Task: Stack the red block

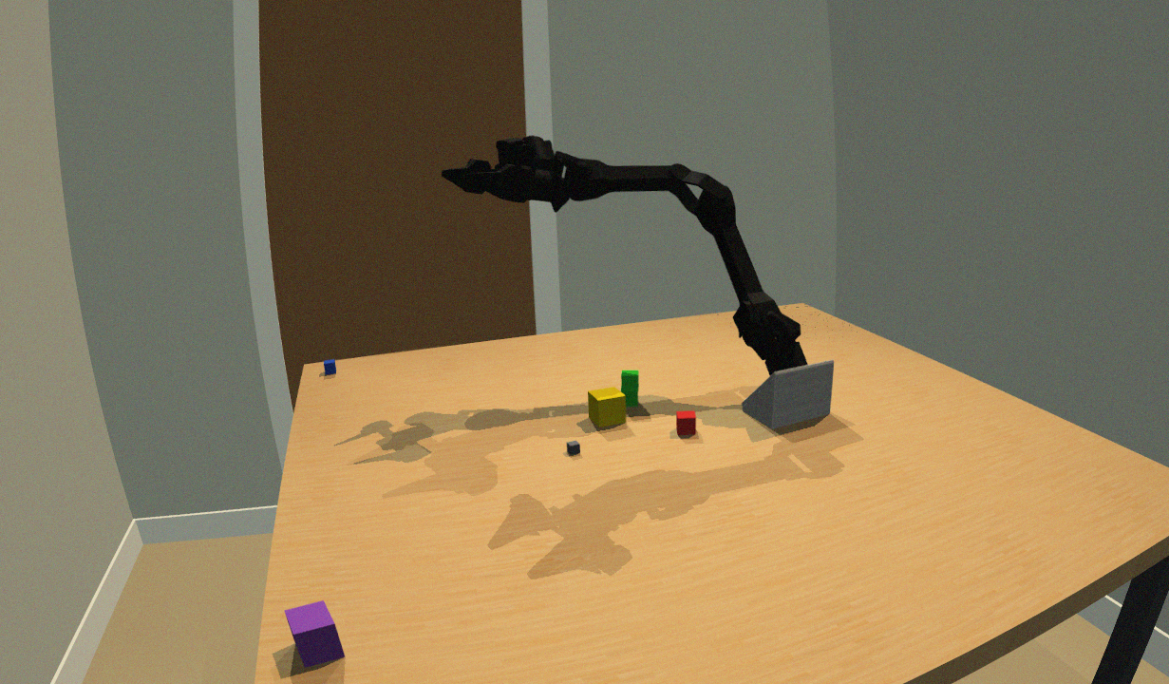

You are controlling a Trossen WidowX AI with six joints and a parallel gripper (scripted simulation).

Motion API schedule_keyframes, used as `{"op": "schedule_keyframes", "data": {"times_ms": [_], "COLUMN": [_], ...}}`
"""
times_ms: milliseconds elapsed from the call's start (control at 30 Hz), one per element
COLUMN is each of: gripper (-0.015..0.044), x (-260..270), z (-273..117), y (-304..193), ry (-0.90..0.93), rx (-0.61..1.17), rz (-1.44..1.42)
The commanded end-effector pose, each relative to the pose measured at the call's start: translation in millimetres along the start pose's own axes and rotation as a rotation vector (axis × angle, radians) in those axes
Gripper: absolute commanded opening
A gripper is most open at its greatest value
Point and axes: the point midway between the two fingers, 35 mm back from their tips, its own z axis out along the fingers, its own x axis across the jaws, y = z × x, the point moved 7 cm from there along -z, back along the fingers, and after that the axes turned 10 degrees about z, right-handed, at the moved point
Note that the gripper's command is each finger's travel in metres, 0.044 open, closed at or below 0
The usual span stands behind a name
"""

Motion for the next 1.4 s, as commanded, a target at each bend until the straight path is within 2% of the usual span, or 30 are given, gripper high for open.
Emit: {"op": "schedule_keyframes", "data": {"times_ms": [0,200,400,600,800,1000,1167,1367], "gripper": [0.0440,0.0440,0.0440,0.0440,0.0440,0.0440,0.0440,0.0440], "x": [45,109,174,231,273,301,314,314], "z": [19,26,13,-18,-60,-105,-141,-142], "y": [-40,-85,-125,-158,-182,-198,-205,-207], "ry": [0.068,0.094,0.035,-0.117,-0.341,-0.604,-0.813,-0.840], "rx": [0.209,0.516,0.861,1.192,1.449,1.598,1.616,1.611], "rz": [0.289,0.597,0.816,0.911,0.880,0.745,0.583,0.559]}}
